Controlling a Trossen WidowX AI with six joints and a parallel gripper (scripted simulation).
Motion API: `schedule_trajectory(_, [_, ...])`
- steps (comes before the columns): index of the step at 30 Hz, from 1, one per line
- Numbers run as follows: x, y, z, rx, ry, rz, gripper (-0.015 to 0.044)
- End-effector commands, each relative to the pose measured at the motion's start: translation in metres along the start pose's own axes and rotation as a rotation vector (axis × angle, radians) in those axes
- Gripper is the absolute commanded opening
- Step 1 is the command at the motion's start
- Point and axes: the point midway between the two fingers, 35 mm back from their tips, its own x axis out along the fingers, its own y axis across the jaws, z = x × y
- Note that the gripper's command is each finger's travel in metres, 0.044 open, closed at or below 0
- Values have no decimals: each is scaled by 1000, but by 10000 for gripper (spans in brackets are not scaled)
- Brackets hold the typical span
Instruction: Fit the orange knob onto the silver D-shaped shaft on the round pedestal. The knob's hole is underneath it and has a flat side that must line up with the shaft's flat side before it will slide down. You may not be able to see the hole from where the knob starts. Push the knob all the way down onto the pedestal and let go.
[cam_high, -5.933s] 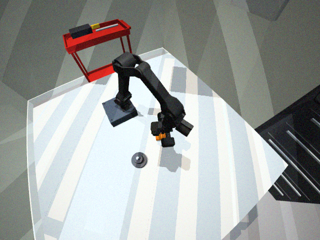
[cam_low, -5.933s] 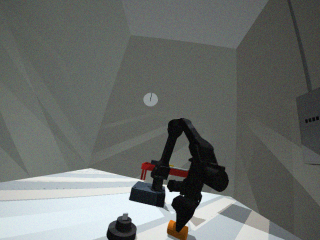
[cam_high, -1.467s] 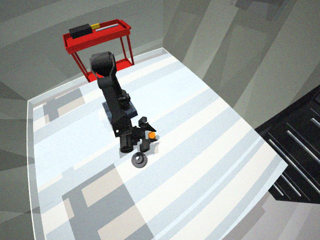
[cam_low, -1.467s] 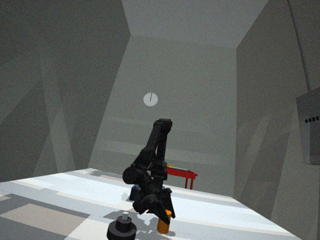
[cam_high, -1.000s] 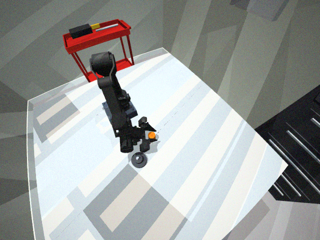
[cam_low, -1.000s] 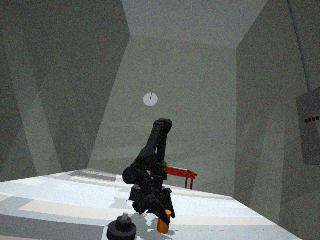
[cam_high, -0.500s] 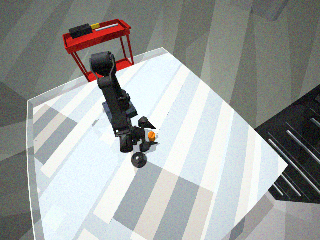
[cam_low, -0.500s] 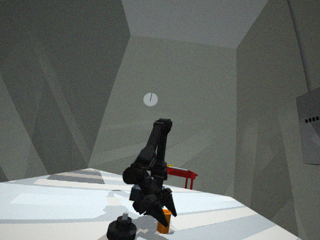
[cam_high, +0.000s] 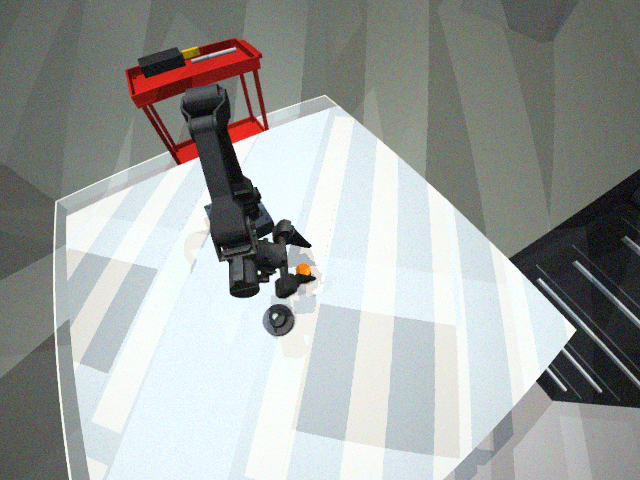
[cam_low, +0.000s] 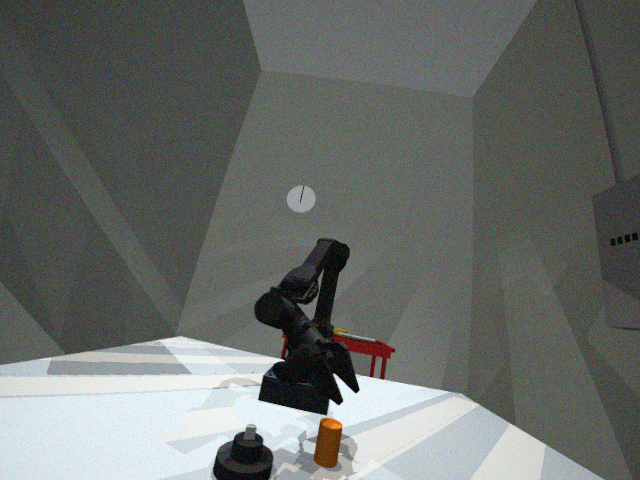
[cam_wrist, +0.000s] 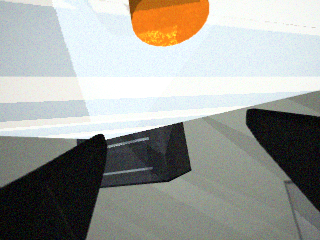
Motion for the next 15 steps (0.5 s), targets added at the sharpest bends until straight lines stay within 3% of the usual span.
schedule_trajectory(1, [-6,-3,-7,7,-1,-6,440])
schedule_trajectory(4, [0,-4,-6,38,-140,-45,440])
schedule_trajectory(12, [-13,-4,-21,22,-885,-26,440])
schedule_trajectory(15, [-17,-3,-25,7,-941,-6,440])
